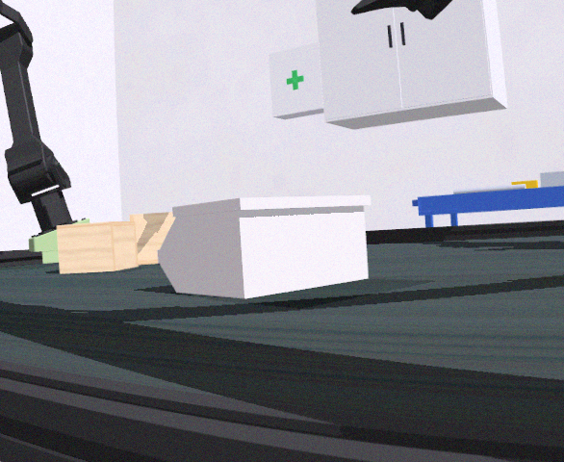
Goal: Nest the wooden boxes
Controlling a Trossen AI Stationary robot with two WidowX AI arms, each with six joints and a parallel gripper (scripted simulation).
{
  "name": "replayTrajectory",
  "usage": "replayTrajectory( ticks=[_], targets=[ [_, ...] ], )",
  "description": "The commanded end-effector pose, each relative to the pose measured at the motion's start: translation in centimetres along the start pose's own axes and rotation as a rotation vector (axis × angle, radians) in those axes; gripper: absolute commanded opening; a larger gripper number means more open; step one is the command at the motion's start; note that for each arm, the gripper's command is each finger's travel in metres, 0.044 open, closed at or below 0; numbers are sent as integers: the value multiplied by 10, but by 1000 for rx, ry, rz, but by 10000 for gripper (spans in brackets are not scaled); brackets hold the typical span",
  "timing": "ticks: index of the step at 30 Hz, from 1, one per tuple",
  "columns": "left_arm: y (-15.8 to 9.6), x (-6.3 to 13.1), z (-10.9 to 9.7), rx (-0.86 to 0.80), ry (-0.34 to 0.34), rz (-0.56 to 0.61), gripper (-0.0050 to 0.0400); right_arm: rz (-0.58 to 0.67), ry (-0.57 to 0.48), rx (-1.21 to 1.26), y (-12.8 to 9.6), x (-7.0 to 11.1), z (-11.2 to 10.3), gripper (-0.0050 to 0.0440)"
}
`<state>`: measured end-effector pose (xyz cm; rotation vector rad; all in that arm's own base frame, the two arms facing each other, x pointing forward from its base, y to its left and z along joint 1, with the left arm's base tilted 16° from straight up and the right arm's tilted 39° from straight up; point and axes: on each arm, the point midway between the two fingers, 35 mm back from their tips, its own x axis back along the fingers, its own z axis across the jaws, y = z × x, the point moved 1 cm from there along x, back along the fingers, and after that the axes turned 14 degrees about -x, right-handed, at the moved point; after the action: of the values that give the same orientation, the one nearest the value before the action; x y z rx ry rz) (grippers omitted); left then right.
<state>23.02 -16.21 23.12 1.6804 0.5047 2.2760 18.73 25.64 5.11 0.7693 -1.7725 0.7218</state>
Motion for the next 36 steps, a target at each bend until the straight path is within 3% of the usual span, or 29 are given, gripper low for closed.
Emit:
replayTrajectory(
  ticks=[1,13,15,20,30,32,36],
  targets=[
    [-9,1,17,85,116,-27,400,54,66,-239,-13,-6,1,400],
    [-28,13,59,278,389,-121,400,231,180,-822,-40,-16,11,400],
    [-28,13,59,278,389,-121,400,231,180,-822,-40,-16,11,400],
    [-40,25,78,375,533,-180,400,354,208,-1119,-54,-20,17,400],
    [-62,51,101,517,760,-290,400,585,194,-1568,-77,-24,27,400],
    [-62,51,101,517,760,-290,400,585,194,-1568,-77,-24,27,400],
    [-73,67,110,584,879,-357,400,721,153,-1791,-88,-25,33,400]
  ],
)
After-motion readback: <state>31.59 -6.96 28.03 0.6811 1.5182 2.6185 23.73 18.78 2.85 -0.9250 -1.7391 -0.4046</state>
